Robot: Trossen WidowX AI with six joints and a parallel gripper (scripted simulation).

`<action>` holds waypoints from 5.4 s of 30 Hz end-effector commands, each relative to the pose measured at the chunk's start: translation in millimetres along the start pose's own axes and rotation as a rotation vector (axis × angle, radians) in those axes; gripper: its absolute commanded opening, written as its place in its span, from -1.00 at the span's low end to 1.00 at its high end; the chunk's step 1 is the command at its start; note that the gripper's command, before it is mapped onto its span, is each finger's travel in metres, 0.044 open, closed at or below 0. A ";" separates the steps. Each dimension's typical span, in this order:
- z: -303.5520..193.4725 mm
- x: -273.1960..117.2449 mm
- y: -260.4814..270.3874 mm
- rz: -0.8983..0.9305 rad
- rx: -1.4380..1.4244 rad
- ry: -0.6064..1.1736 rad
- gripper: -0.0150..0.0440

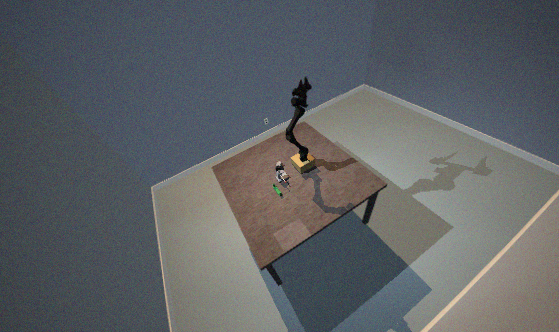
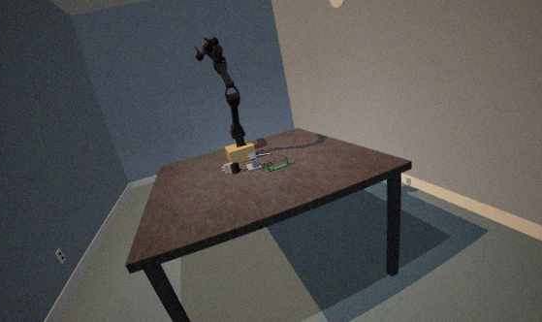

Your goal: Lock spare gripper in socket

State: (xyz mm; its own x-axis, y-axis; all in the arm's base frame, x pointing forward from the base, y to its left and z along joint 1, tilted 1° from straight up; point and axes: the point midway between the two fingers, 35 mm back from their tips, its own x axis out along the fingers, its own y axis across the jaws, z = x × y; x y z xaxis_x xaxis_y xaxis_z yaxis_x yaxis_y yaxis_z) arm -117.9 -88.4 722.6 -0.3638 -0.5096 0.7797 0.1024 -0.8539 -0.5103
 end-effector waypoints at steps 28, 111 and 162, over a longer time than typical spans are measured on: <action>1.3 -3.0 265.3 0.704 0.570 0.058 0.53; 103.1 -788.8 195.8 1.895 -0.961 -2.175 0.53; 82.9 -830.0 224.2 1.895 -0.962 -2.175 -0.48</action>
State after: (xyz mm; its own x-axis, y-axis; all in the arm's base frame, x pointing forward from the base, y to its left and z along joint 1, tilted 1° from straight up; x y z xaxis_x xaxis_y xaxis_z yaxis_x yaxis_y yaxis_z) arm 283.5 134.8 -8.3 0.0438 0.0025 -0.9990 -0.9920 -0.1186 -0.0438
